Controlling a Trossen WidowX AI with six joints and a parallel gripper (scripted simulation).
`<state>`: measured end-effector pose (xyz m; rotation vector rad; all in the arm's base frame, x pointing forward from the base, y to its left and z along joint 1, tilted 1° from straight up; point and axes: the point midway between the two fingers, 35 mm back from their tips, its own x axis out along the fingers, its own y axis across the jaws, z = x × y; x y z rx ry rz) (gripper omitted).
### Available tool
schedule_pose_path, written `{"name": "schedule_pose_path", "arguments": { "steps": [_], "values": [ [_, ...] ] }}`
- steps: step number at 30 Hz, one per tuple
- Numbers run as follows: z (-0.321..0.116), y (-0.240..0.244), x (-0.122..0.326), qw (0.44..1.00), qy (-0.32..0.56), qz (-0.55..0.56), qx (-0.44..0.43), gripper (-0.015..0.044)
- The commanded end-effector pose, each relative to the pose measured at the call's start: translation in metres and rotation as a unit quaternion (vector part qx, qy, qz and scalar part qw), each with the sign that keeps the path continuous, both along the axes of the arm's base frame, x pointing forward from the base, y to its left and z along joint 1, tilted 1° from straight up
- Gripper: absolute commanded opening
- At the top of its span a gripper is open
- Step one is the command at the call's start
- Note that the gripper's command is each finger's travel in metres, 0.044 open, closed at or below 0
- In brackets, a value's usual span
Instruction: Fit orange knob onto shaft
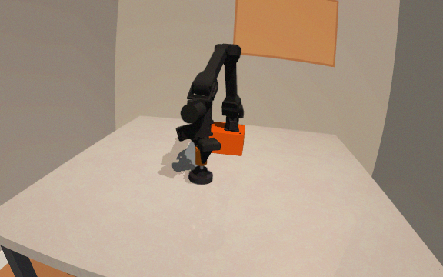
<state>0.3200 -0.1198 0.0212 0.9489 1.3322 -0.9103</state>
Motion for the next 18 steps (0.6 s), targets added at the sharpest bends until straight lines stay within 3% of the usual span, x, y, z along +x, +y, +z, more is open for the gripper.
{"name": "schedule_pose_path", "arguments": {
  "steps": [1,18],
  "values": [
    [-0.0004,-0.0008,0.003,1.0,-0.004,-0.007,-0.001,0.0],
    [0.0036,-0.0006,0.0021,1.0,-0.004,-0.007,-0.001,0.0]
  ]
}}
